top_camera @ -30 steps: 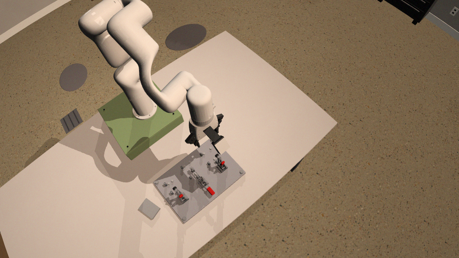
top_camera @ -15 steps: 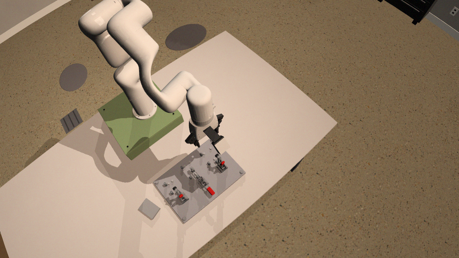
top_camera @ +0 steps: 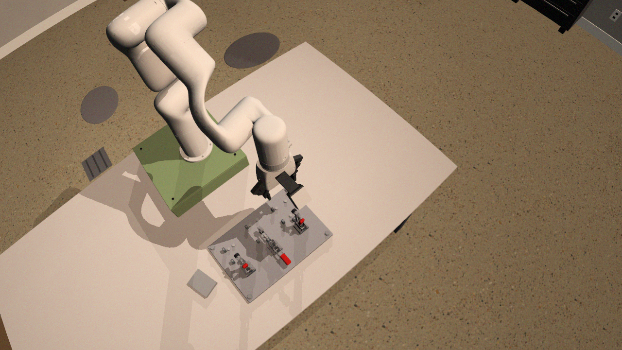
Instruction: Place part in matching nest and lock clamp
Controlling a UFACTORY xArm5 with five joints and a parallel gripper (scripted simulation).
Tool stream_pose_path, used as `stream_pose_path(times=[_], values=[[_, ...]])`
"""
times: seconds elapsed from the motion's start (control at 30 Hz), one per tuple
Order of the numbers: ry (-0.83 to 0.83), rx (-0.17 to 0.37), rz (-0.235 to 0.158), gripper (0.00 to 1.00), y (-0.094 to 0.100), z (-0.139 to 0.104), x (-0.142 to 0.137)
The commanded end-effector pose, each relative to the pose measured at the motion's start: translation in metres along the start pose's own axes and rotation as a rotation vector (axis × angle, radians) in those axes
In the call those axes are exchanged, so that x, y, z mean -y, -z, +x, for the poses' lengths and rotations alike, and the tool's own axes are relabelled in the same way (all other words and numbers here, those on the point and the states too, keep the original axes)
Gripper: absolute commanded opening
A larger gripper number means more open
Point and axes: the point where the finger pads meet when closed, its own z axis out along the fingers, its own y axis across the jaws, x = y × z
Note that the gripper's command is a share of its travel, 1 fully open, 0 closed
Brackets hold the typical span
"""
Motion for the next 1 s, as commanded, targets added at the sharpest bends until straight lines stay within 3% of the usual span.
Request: stream_pose_path(times=[0.0,0.3,0.6,0.97], values=[[0.000,-0.004,0.001,1.00,0.001,0.001,0.000],[0.000,-0.004,0.001,1.00,0.001,0.001,-0.003],[0.000,-0.003,0.000,1.00,0.001,0.002,-0.024],[0.000,0.001,-0.003,1.00,-0.001,0.006,-0.107]])
